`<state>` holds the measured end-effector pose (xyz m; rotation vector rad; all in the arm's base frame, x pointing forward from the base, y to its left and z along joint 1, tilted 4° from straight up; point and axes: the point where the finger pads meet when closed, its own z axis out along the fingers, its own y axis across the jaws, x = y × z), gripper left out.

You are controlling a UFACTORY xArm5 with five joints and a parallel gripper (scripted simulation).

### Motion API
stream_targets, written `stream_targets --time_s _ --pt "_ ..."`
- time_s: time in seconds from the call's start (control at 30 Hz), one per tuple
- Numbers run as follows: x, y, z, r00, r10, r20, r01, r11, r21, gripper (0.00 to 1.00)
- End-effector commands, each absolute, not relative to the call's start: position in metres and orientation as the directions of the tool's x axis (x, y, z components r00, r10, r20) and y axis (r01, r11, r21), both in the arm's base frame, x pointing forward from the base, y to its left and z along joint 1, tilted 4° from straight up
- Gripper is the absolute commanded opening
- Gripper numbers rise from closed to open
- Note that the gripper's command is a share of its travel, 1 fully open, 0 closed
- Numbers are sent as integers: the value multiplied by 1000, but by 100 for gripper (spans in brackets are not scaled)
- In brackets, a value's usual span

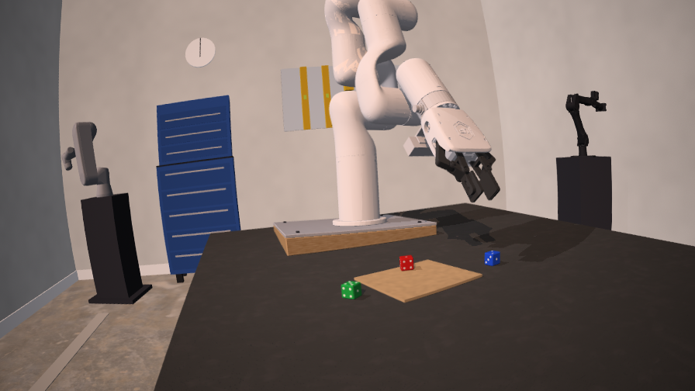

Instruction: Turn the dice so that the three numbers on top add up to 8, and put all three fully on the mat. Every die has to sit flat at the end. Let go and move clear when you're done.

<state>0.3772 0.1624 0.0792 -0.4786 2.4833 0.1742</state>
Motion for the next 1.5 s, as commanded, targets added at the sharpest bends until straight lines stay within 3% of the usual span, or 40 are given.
stream_targets --time_s 0.0,0.4,0.5,0.73,1.07,1.1,1.47 --pt "386 166 80 -834 -338 -436 -380 925 8 36" --pt "400 172 89 -904 -389 -176 -395 919 0 36" --pt "400 172 89 -905 -389 -174 -395 919 0 36" --pt "409 175 94 -913 -407 4 -407 913 0 36" --pt "411 176 96 -911 -410 48 -411 912 1 36" --pt "411 176 96 -911 -410 48 -411 912 1 100" --pt "409 175 86 -932 -359 48 -359 933 -2 100"
